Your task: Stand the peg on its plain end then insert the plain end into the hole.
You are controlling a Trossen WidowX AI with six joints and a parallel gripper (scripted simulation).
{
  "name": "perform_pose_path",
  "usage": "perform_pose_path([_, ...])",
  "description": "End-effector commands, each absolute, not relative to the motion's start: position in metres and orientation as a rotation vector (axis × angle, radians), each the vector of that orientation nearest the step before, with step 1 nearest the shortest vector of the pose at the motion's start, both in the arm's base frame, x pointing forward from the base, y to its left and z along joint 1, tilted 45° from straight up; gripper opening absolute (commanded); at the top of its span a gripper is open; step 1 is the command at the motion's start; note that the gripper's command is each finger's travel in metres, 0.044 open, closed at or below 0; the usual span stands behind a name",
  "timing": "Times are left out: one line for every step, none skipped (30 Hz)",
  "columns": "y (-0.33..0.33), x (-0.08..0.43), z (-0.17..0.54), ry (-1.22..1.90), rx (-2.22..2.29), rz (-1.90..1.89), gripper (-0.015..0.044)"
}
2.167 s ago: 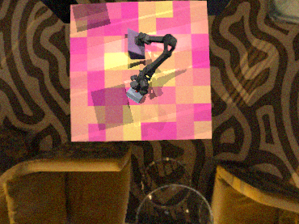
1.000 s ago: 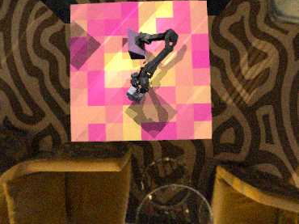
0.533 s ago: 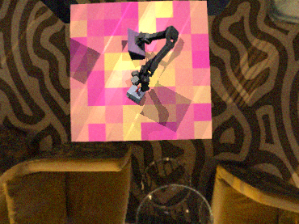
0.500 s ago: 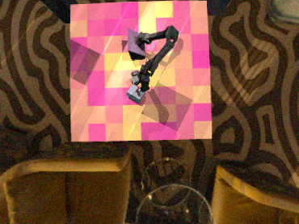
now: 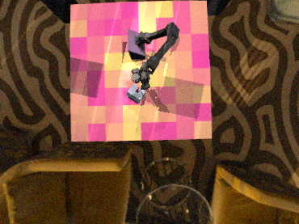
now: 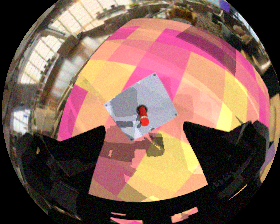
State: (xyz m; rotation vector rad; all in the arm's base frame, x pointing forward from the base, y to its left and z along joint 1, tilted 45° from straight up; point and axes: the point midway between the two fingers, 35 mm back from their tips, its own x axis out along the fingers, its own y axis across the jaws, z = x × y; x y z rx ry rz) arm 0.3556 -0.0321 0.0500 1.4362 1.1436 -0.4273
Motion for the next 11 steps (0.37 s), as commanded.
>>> perform_pose_path([-0.033, 0.354, 0.054, 1.145, 1.434, -0.419, 0.044])
perform_pose_path([-0.034, 0.353, 0.056, 1.145, 1.434, -0.419, 0.044])
perform_pose_path([-0.035, 0.352, 0.057, 1.145, 1.434, -0.419, 0.044])
perform_pose_path([-0.036, 0.352, 0.058, 1.145, 1.434, -0.419, 0.044])
perform_pose_path([-0.037, 0.351, 0.06, 1.145, 1.434, -0.419, 0.044])
perform_pose_path([-0.037, 0.35, 0.061, 1.145, 1.434, -0.419, 0.044])
perform_pose_path([-0.038, 0.349, 0.063, 1.145, 1.434, -0.419, 0.044])
perform_pose_path([-0.039, 0.348, 0.064, 1.145, 1.434, -0.419, 0.044])
perform_pose_path([-0.039, 0.348, 0.064, 1.145, 1.434, -0.419, 0.044])
perform_pose_path([-0.039, 0.347, 0.065, 1.145, 1.434, -0.419, 0.044])
perform_pose_path([-0.039, 0.347, 0.065, 1.145, 1.434, -0.419, 0.044])
